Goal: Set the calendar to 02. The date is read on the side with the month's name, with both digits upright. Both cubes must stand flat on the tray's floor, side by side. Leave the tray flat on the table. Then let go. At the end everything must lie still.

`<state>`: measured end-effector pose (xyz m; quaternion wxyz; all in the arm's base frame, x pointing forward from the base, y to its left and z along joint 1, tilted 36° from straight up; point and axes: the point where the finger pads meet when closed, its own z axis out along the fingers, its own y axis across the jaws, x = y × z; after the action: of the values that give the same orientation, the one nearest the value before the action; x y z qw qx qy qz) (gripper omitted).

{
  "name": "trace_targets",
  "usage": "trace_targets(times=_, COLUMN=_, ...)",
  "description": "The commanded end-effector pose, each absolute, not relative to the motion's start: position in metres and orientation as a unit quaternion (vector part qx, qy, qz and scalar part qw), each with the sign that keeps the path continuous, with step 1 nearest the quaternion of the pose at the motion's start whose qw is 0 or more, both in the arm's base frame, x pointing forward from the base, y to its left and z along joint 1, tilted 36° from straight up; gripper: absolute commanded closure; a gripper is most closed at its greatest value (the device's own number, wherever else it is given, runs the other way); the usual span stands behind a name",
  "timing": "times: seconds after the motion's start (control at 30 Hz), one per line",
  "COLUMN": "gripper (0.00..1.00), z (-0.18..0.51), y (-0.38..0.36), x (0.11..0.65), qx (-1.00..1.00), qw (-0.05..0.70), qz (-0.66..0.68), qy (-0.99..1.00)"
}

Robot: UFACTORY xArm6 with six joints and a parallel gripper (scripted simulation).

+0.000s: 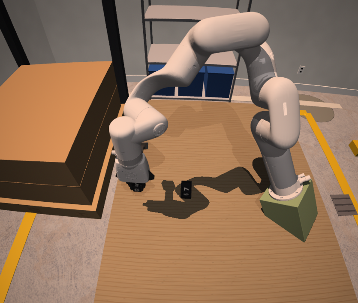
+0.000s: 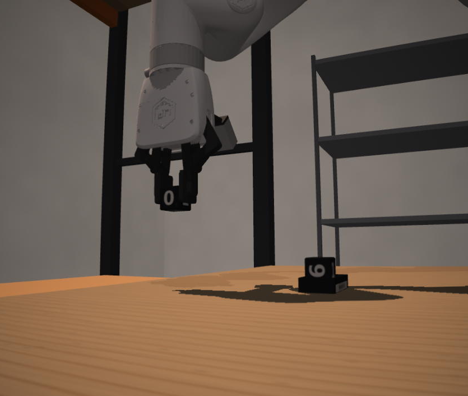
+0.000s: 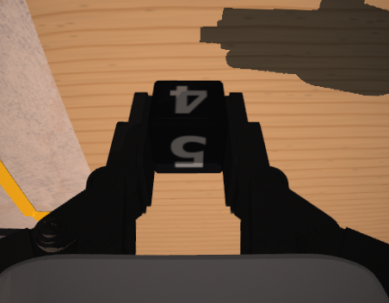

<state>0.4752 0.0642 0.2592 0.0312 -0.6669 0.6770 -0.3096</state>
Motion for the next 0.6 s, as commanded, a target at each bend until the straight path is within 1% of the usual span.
trace_targets(times=0.0, gripper=0.73, z=0.262, y=0.063, x=0.473, qx=-0.648, qw=0.041, qz=-0.310, qy=0.695)
trace_targets(times=0.57, gripper=0.73, z=0.264, y=0.048, x=0.444, qx=-0.464, qw=0.114, qz=-0.291, qy=0.829)
